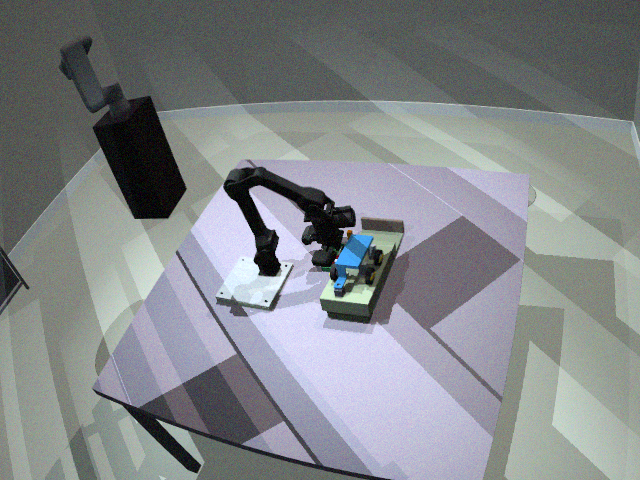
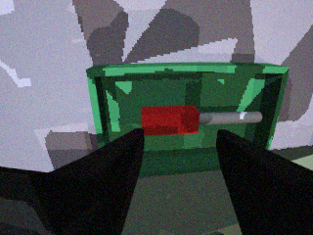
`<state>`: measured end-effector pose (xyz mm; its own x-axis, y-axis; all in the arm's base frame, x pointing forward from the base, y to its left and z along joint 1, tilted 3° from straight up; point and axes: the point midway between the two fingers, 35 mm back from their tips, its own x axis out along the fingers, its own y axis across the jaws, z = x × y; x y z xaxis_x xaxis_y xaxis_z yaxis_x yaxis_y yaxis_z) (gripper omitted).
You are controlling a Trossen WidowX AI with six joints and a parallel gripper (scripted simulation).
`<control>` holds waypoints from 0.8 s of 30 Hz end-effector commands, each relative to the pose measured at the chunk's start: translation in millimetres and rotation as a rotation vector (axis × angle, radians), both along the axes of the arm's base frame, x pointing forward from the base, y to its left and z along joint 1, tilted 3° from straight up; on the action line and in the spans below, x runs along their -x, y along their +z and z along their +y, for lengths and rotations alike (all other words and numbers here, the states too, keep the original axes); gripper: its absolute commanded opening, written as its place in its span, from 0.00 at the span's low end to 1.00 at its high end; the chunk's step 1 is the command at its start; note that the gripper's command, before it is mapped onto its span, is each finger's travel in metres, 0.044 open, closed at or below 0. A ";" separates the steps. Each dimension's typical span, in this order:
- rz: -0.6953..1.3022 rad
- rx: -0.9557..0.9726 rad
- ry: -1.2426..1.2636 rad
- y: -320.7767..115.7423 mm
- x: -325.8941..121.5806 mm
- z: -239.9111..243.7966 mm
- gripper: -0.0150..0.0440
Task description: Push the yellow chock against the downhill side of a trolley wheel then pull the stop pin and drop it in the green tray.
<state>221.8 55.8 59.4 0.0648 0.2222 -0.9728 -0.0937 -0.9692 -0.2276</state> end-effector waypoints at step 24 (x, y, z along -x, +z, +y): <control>0.002 -0.006 0.005 41.6 5.7 -4.0 1.00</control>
<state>215.4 51.9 89.0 0.0495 0.2202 -0.9742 -0.0973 -0.9697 -0.2241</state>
